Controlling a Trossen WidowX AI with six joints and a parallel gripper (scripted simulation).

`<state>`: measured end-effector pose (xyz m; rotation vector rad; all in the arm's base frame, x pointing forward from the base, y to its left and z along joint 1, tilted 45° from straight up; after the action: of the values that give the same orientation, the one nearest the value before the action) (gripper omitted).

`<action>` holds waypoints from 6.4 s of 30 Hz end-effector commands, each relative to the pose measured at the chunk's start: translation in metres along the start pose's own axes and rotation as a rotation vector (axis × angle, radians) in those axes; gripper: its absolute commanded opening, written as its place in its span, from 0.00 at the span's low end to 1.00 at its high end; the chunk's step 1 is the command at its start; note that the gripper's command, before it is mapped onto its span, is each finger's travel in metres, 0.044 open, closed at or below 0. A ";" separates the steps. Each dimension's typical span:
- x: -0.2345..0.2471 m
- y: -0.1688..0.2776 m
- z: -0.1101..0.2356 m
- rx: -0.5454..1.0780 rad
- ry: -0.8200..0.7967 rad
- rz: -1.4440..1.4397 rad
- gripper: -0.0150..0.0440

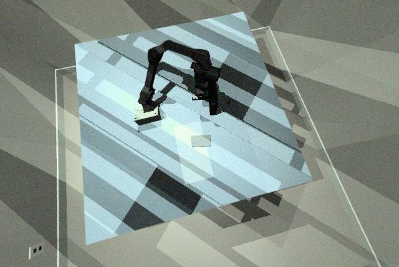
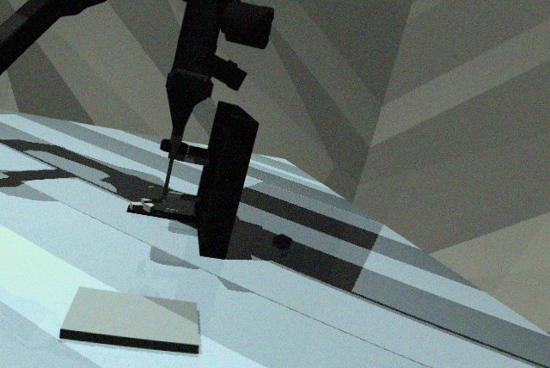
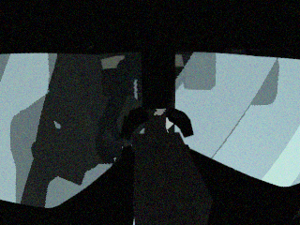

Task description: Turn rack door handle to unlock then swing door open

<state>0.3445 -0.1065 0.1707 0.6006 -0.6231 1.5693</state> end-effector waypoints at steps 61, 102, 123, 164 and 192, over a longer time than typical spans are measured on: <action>0.000 0.000 -0.002 0.004 -0.005 1.916 0.30; 0.000 0.000 -0.002 0.004 -0.005 1.916 0.52; 0.000 0.000 -0.001 0.005 -0.003 1.248 0.76; 0.000 0.000 -0.001 0.005 0.002 -0.783 0.76; 0.000 0.000 -0.001 0.004 0.005 -1.749 0.76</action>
<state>0.3446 -0.1059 0.1705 0.7749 0.0459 -0.0605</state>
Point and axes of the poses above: the point midway between the two fingers, 35 mm back from their tips, its own z axis back along the fingers, its own x axis across the jaws, y = z × x, the point moved 8 cm from there along z, back along the fingers, and after that the axes turned 13 degrees about z, right-handed, at the moved point
